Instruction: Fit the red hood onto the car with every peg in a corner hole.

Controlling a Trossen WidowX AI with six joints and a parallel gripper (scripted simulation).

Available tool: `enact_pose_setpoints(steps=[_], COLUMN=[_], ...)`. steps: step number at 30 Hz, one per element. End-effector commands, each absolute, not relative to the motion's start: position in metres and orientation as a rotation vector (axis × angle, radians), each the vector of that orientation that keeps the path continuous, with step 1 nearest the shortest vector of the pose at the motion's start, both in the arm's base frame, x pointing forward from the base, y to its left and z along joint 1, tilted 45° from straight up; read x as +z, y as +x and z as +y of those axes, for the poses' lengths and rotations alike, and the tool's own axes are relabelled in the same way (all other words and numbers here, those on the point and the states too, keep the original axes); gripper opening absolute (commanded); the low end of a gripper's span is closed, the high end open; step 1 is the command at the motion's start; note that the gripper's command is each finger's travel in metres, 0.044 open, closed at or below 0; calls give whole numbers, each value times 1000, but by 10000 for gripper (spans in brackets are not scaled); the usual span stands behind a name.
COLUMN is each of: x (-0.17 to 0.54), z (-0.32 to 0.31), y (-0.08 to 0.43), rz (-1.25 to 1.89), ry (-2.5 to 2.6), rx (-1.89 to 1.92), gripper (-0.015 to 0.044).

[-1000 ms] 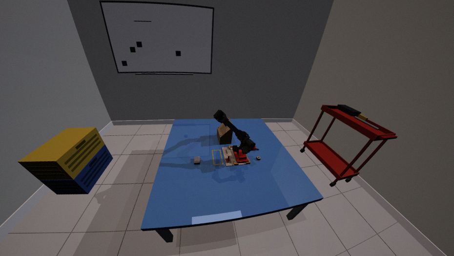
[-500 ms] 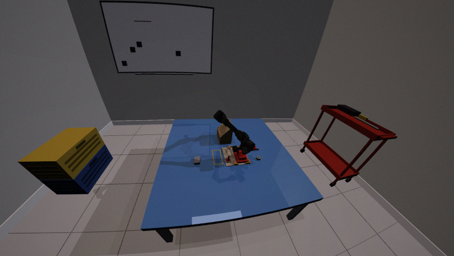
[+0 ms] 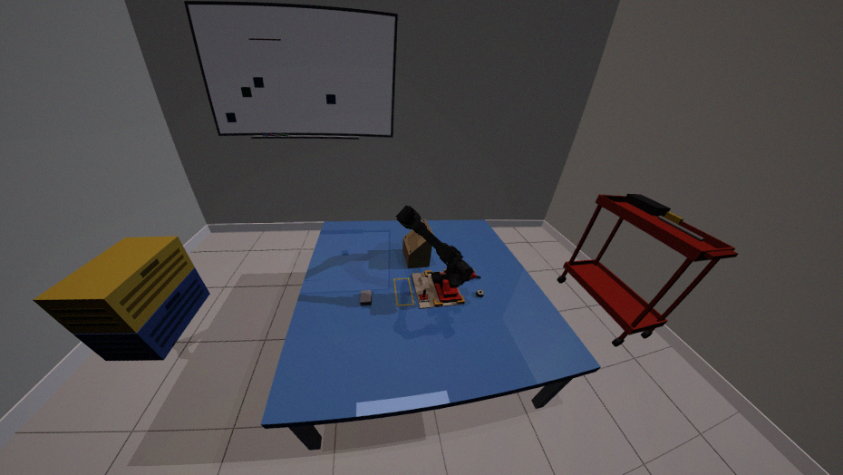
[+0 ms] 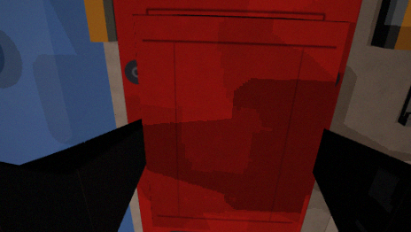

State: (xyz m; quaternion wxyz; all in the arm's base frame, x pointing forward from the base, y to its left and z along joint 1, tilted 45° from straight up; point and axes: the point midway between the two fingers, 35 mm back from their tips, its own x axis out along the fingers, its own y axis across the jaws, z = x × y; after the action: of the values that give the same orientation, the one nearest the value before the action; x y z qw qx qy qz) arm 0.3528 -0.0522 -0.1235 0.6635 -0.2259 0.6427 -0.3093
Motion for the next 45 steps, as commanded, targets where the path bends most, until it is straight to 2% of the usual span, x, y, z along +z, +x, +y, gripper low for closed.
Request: enact_pose_setpoints(steps=[1, 4, 21, 31, 45], x=[-124, -123, -123, -75, -73], z=[-52, -52, -52, -3, -2], y=[353, 353, 353, 355, 355], rz=[1452, 1452, 1452, 1454, 1454], ry=[-514, -511, -511, -508, -508], rx=[-698, -698, -699, -698, -698], gripper=[0, 0, 440, 440, 440])
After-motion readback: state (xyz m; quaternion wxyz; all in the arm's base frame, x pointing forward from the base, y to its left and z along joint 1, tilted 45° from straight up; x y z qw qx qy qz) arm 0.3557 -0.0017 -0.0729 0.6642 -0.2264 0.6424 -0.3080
